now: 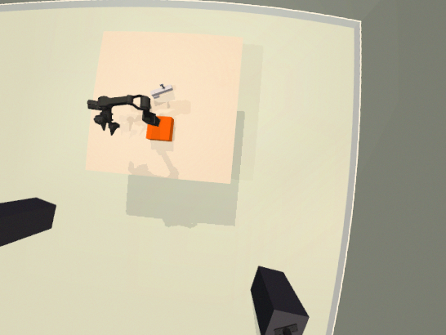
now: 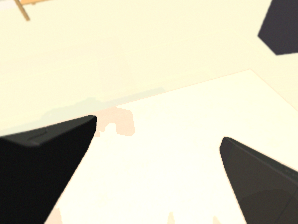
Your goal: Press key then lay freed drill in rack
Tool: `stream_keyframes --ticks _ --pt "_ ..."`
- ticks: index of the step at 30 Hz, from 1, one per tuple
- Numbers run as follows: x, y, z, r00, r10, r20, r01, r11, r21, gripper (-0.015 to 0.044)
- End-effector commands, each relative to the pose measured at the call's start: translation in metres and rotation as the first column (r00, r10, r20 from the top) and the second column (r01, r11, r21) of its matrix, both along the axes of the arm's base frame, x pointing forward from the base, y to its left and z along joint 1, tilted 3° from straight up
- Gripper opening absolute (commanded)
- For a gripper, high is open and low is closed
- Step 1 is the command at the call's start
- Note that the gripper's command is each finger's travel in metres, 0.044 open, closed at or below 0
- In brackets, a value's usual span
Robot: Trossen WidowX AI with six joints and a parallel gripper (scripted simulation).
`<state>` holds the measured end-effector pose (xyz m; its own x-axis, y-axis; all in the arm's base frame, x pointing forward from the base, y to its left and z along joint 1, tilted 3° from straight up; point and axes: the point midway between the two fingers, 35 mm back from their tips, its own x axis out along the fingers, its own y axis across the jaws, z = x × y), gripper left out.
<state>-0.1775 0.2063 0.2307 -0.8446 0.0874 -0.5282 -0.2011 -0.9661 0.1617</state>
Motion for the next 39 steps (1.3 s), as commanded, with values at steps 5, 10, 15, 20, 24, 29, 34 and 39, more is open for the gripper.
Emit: stream_keyframes --ticks 5,10,15,20,24,29,34,39 --pt "0.000 0.000 0.000 1.000 0.000 0.000 0.000 1.000 0.000 0.0269" --pt "0.008 0.008 -0.003 0.999 -0.043 0.015 0.043 0.999 -0.007 0.0138" --pt "0.076 0.052 -0.021 0.933 -0.336 0.130 0.345 0.937 -0.052 0.0006" --pt "0.158 0.074 -0.040 0.768 -0.588 0.253 0.624 0.777 -0.088 0.0000" --pt "0.227 0.073 -0.053 0.583 -0.731 0.353 0.802 0.587 -0.108 0.0000" --pt "0.309 0.047 -0.069 0.319 -0.820 0.475 0.947 0.299 -0.120 0.0000" --pt "0.381 -0.004 -0.083 0.055 -0.806 0.589 0.993 -0.016 -0.115 0.0000" --pt "0.433 -0.075 -0.095 -0.170 -0.700 0.694 0.942 -0.323 -0.096 0.0000"
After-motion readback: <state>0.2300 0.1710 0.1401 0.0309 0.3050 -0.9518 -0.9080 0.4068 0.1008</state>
